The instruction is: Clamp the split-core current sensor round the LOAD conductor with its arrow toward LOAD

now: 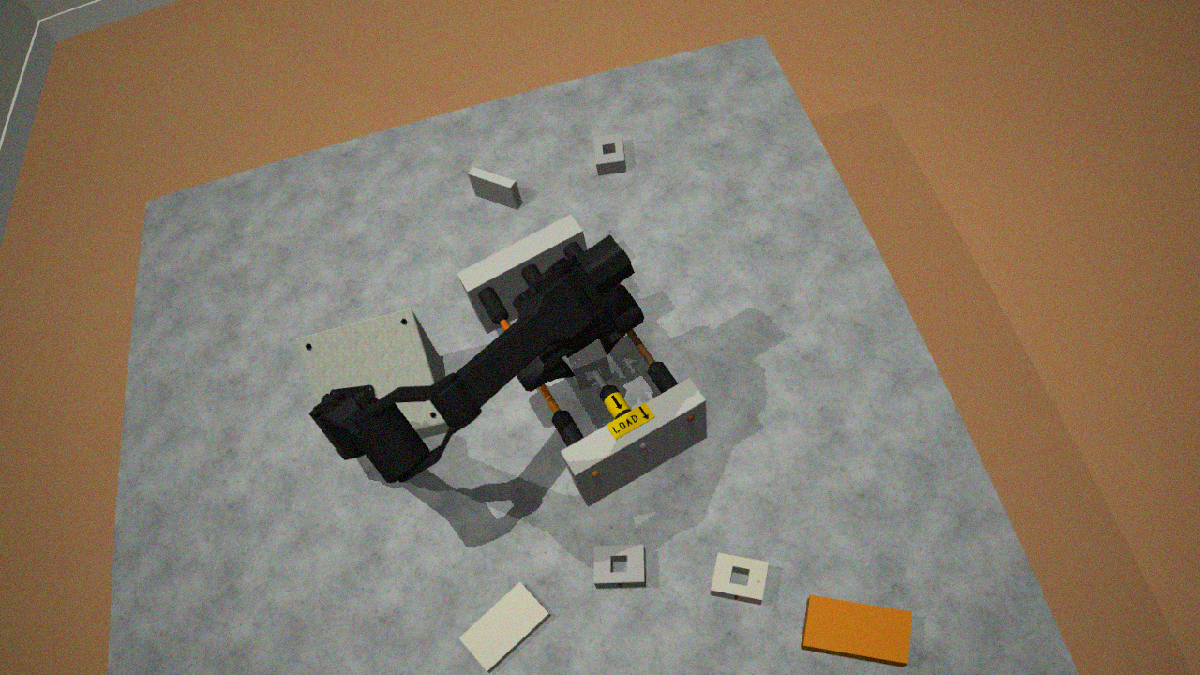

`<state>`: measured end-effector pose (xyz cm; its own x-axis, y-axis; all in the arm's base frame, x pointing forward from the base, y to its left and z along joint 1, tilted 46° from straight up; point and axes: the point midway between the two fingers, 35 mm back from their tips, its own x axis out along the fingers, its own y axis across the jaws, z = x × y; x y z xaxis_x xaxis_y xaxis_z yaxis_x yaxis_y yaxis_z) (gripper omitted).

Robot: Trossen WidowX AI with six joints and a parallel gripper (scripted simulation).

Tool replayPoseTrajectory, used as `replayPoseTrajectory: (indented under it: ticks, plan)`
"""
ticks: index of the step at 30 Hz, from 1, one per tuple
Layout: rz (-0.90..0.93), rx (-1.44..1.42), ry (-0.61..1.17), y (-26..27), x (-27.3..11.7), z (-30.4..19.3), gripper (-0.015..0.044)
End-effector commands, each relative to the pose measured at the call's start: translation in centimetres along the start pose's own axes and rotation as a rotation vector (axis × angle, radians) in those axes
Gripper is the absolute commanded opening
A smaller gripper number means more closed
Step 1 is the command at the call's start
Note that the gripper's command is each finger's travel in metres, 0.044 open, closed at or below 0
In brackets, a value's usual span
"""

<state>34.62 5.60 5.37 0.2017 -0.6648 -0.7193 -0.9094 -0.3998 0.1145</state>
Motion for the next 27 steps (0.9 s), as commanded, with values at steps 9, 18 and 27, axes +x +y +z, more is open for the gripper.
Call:
replayPoseTrajectory:
  ticks: [9,18,27]
  plan:
    - [0.0,0.0,0.0,0.0,0.01,0.0,0.021]
    - [0.0,0.0,0.0,0.0,0.01,0.0,0.0264]
    - [0.0,0.0,0.0,0.0,0.01,0.0,0.0264]
